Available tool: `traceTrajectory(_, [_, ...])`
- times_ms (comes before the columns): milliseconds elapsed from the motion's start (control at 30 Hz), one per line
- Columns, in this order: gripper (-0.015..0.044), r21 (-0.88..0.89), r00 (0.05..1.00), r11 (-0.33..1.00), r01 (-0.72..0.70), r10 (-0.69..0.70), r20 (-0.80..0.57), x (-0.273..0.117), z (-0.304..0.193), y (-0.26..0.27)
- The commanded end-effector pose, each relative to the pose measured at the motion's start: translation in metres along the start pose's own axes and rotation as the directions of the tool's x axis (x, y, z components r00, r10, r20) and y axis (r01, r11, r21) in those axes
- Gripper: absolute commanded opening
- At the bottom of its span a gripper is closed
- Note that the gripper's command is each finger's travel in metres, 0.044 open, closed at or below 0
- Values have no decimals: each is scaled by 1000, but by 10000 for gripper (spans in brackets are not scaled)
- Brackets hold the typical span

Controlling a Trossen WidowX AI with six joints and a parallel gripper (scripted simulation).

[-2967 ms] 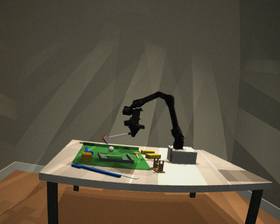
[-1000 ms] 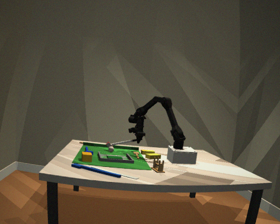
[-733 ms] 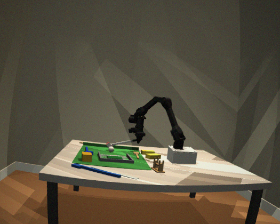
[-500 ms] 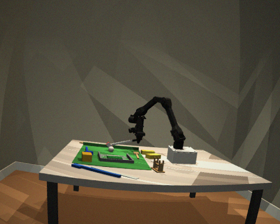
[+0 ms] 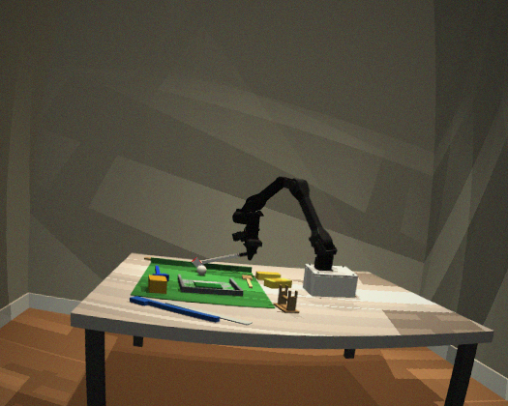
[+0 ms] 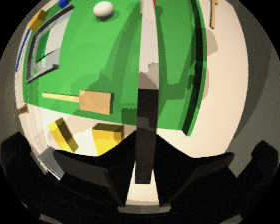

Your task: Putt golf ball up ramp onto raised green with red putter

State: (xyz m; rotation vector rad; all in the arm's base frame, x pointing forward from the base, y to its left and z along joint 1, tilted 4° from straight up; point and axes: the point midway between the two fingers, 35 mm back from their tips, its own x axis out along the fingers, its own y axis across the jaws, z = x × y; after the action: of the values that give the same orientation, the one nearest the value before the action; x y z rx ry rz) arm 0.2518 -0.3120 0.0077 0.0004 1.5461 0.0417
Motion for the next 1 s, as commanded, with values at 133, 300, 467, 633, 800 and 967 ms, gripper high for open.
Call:
traceTrajectory(133, [0,-2,1000,1000,-5,5,3,-3,9,62])
traceTrajectory(300, [0,-5,1000,1000,-11,11,4,0,3,128])
traceTrajectory(467, [0,-5,1000,1000,-12,12,4,1,1,136])
traceTrajectory(633, [0,-5,1000,1000,-12,12,4,-9,2,135])
traceTrajectory(800, [0,-5,1000,1000,-12,12,4,-42,2,134])
traceTrajectory(967, [0,-5,1000,1000,-12,12,4,-60,1,135])
